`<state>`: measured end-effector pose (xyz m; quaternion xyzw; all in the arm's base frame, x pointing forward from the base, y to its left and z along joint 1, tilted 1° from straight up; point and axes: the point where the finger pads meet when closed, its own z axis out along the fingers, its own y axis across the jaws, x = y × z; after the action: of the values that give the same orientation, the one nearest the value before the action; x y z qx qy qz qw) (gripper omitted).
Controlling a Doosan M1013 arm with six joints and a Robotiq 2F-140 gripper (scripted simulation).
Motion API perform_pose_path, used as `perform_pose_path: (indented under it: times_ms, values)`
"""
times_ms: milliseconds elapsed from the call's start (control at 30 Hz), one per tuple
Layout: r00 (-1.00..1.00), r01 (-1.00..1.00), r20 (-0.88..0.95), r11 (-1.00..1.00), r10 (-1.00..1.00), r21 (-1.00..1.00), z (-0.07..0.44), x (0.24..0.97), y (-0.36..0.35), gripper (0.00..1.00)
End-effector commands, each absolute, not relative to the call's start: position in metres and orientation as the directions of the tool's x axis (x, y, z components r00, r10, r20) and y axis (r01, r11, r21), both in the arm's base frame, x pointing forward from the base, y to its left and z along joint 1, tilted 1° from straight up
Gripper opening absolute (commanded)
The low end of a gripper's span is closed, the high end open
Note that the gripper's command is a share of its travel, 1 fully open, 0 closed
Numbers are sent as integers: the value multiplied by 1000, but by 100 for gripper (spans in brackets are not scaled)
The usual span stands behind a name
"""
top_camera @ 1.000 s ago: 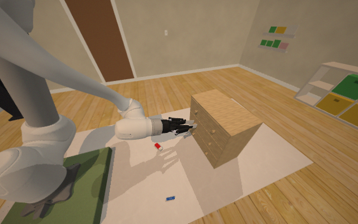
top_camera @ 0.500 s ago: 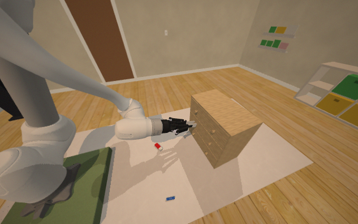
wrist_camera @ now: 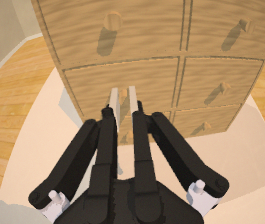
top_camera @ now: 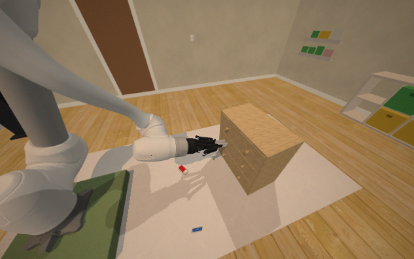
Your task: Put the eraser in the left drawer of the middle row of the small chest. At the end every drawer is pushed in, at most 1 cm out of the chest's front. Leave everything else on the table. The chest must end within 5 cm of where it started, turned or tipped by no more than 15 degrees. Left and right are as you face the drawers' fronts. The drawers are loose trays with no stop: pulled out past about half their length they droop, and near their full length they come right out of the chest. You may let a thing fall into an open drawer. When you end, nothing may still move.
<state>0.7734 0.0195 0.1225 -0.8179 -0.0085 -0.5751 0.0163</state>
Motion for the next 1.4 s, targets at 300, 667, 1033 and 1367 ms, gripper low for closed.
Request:
perform_pose_path:
  times_ms: [300, 667, 1033, 1367]
  values:
    - [341, 32, 940, -999, -4, -16, 121, 772, 20, 8]
    - [341, 32, 940, -999, -4, -16, 121, 765, 20, 8]
    - [341, 32, 940, -999, -4, -16, 121, 754, 20, 8]
    - [341, 32, 940, -999, -4, -16, 121, 740, 19, 8]
